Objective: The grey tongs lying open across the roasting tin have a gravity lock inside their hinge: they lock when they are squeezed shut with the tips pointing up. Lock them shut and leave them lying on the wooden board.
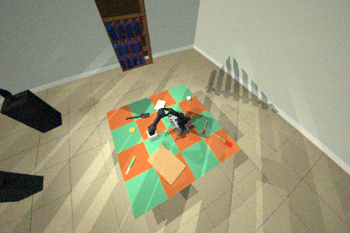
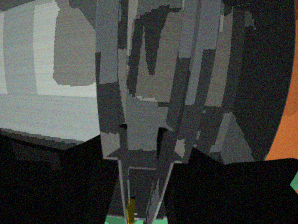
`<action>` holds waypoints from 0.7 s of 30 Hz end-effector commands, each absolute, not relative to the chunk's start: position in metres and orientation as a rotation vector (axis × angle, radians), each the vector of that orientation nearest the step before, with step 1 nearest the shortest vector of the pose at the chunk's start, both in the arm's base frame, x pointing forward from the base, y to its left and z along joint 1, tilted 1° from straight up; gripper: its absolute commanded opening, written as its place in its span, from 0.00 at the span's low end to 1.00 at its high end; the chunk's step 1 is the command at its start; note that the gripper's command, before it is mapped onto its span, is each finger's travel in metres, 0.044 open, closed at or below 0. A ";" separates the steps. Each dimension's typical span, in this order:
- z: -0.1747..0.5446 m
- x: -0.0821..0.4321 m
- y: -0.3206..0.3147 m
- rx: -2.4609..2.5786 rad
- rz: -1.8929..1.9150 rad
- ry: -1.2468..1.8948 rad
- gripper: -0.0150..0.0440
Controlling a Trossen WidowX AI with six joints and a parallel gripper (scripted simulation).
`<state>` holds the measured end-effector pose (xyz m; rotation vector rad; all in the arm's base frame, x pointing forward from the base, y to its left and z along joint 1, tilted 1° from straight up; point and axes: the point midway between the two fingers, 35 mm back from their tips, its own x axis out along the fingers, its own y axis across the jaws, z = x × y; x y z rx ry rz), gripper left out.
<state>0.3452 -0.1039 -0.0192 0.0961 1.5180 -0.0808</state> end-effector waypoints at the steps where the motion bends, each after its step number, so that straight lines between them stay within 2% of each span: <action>1: -0.019 0.346 -0.105 0.093 -0.084 1.516 0.38; 10: -0.019 0.346 -0.105 0.093 -0.084 1.516 0.28; 16: -0.019 0.346 -0.105 0.093 -0.084 1.516 0.01; 21: 0.018 0.350 -0.107 0.094 -0.084 1.517 0.00</action>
